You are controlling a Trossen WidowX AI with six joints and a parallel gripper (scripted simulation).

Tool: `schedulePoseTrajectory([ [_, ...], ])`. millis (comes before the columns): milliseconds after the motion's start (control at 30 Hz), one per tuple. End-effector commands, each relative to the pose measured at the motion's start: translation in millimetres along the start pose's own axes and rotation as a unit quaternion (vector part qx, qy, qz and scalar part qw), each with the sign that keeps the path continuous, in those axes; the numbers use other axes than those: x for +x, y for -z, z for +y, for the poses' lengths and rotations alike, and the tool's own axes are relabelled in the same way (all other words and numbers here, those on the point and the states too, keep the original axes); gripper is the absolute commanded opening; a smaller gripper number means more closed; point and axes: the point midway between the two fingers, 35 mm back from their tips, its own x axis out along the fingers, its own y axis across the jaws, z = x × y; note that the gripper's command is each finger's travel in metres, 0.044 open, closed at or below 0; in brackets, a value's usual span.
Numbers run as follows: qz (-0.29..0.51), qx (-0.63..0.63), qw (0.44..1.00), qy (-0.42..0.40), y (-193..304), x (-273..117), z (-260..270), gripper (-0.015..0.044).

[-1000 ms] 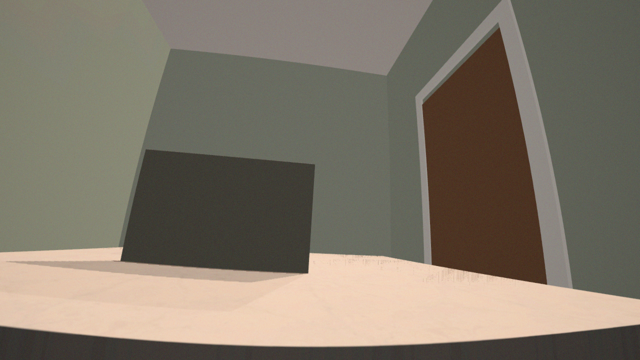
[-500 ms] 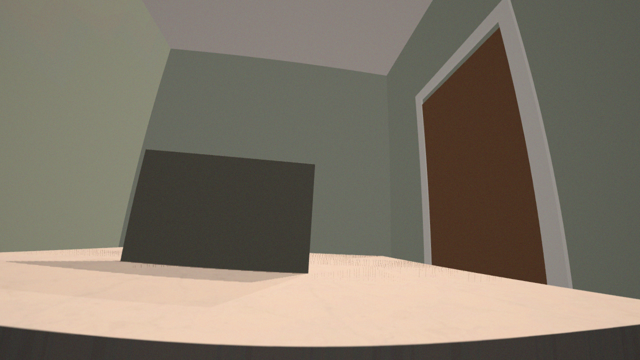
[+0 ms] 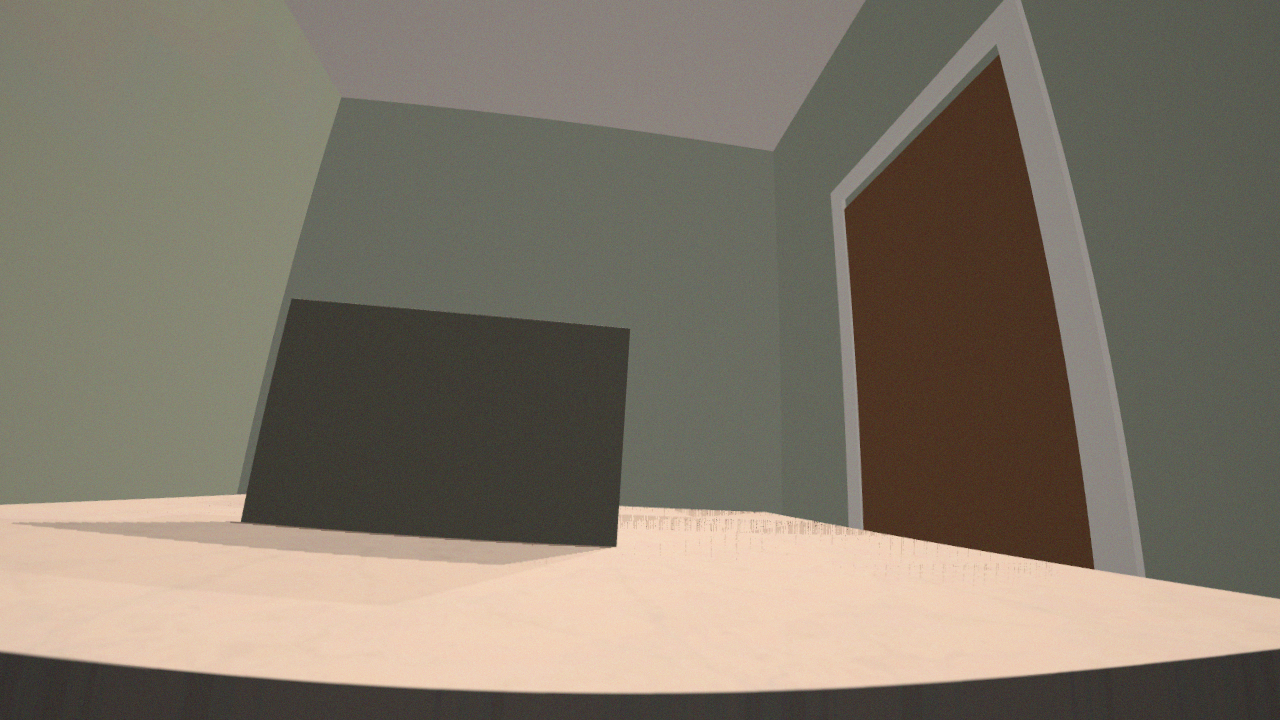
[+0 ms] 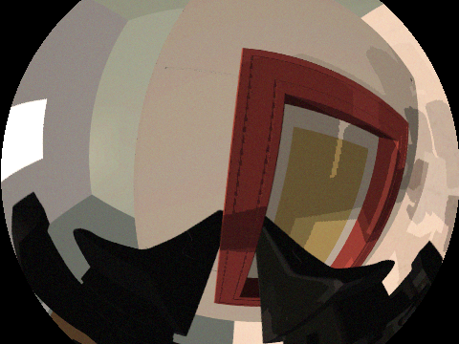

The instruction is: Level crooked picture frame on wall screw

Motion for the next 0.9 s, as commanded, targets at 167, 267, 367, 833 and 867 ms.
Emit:
schedulePoseTrajectory([
  [167,-0.001,0.000,1.000,-0.009,-3.0,-0.1,4.1,0.0000],
  [267,-0.001,0.000,1.000,-0.009,-4.5,-0.1,4.8,0.0000],
  [367,-0.001,0.000,1.000,-0.009,-6.0,-0.1,5.7,0.0000],
  [833,-0.001,0.000,1.000,-0.009,-7.1,-0.1,5.8,0.0000],
  [867,-0.001,0.000,1.000,-0.009,-7.1,-0.1,5.7,0.0000],
])
